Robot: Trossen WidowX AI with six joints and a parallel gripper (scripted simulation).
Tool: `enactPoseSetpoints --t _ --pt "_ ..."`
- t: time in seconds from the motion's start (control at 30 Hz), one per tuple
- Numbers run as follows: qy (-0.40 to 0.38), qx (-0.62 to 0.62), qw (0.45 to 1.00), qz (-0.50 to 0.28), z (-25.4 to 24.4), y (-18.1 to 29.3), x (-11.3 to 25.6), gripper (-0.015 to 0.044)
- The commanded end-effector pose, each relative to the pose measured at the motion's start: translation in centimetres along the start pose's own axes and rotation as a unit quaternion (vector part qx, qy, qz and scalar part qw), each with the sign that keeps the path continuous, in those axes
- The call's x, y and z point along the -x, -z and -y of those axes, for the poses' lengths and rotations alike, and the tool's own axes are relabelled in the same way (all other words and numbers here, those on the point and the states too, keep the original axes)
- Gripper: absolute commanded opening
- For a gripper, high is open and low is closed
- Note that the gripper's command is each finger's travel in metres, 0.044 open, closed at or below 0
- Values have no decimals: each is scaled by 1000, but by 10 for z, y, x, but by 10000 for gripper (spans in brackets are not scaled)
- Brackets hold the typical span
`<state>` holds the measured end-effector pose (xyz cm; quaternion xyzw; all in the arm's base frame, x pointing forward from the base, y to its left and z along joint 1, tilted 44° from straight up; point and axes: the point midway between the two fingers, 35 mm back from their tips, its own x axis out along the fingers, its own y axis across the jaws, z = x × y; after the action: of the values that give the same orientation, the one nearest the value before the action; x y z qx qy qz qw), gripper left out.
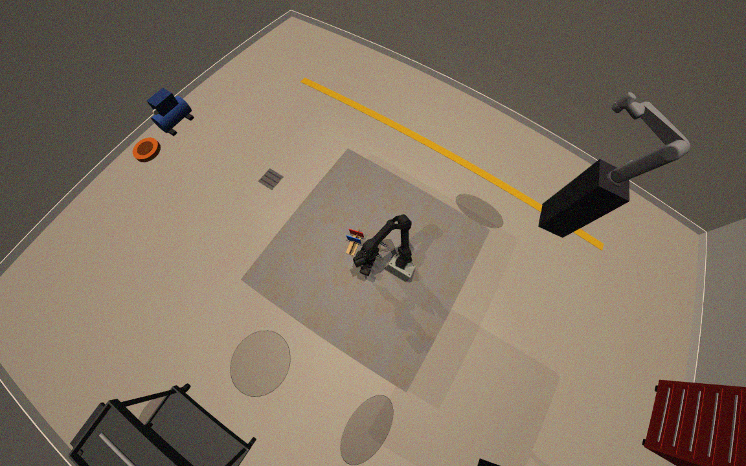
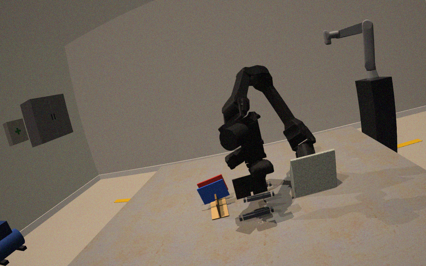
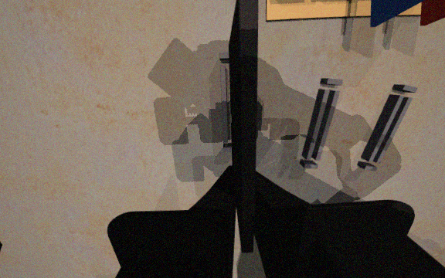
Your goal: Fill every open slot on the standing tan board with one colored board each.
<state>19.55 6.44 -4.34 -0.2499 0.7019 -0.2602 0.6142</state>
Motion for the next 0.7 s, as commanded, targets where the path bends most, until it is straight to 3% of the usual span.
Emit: enactPoseSetpoints --t 0.0,0.67 --pt "-2 -2 1000 -1 0 0 10 0" --pt "-6 0 1000 1 7 -20 30 0"
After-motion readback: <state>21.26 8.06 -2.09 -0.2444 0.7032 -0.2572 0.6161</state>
